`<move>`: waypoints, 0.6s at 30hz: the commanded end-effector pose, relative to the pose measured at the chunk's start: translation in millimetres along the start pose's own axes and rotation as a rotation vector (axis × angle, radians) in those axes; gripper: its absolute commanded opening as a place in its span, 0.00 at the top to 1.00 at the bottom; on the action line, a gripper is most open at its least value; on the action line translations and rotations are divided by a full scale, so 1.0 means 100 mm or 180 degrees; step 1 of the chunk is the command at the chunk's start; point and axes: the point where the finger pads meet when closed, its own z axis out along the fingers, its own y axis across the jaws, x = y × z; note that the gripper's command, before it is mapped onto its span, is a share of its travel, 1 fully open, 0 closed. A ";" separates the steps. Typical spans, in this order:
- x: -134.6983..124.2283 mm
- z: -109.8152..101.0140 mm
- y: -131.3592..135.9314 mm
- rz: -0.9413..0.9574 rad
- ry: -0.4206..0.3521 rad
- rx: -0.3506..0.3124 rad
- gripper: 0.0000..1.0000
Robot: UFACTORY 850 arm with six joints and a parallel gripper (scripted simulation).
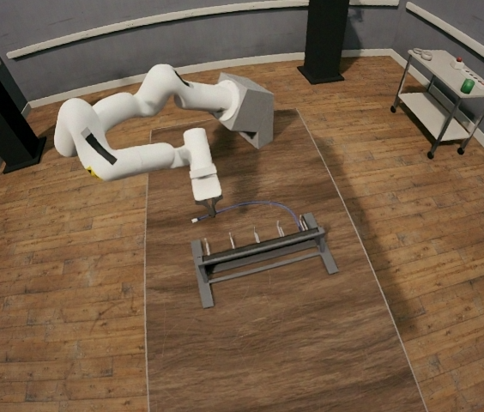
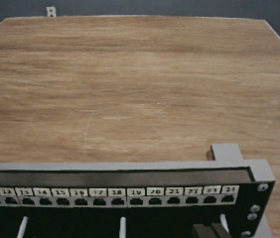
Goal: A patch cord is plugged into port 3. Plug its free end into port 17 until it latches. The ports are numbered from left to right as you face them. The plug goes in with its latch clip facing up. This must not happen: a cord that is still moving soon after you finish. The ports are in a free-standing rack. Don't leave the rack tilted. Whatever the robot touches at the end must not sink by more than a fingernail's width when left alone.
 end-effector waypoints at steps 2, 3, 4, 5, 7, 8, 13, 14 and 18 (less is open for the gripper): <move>0.00 0.00 0.00 0.0000 0.0002 0.0000 1.00; 0.00 0.00 0.00 0.0000 0.0002 0.0000 1.00; 0.00 0.00 0.00 0.0000 0.0002 0.0000 1.00; 0.00 0.00 0.00 0.0000 0.0002 0.0000 1.00; 0.00 0.00 0.00 0.0000 0.0002 0.0000 1.00; 0.00 0.00 0.00 0.0000 0.0002 0.0000 1.00; 0.00 -0.01 0.00 0.0000 0.0002 0.0000 1.00; 0.00 -0.02 0.00 0.0000 0.0002 0.0000 1.00; 0.00 -0.08 0.00 0.0000 0.0002 0.0000 1.00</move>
